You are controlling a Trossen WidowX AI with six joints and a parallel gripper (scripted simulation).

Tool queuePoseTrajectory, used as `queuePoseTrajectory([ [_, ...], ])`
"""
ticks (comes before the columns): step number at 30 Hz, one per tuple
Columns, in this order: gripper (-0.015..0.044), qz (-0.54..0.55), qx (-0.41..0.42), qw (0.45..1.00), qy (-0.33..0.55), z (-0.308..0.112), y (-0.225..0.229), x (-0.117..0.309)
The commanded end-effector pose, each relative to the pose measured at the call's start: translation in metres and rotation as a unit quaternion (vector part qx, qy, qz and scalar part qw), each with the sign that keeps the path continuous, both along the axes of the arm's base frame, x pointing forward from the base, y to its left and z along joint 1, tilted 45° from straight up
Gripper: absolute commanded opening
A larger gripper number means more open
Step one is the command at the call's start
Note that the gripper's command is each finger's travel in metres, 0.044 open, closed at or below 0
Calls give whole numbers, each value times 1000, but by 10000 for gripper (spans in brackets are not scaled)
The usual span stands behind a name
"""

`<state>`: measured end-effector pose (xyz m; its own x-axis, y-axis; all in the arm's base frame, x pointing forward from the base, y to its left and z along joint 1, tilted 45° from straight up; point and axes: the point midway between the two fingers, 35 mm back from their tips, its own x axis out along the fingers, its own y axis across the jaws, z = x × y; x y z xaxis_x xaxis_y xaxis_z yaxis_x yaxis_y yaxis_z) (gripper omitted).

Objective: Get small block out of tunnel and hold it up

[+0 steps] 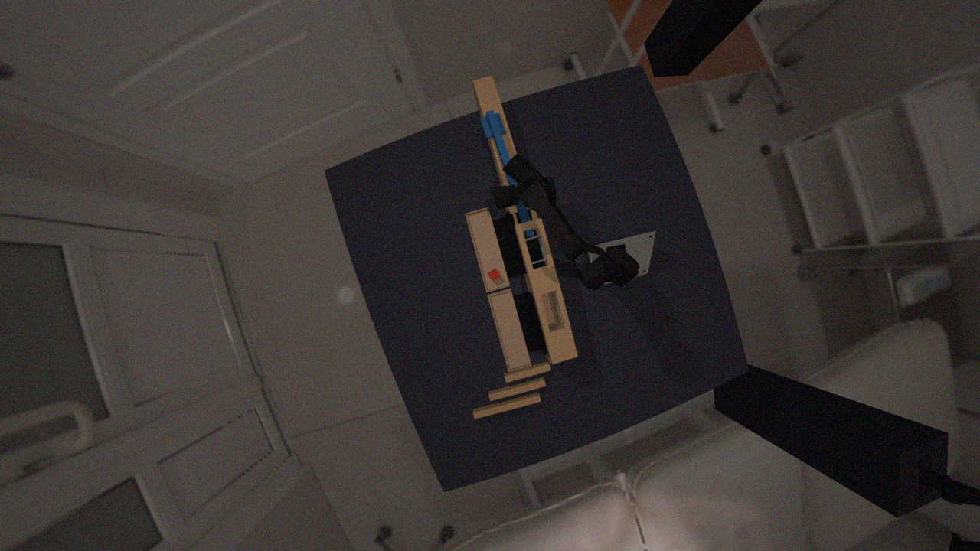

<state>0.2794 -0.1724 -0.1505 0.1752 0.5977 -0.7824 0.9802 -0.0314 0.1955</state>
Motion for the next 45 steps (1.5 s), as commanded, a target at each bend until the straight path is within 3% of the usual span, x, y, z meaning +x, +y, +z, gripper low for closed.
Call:
queuePoseTrajectory([
  [1,0,4,-19,1000,-2,-12,-6,1],
  [38,0,4,-19,1000,-2,-12,-6,1],
  [45,184,0,-3,1000,-1,-1,-2,1],
])
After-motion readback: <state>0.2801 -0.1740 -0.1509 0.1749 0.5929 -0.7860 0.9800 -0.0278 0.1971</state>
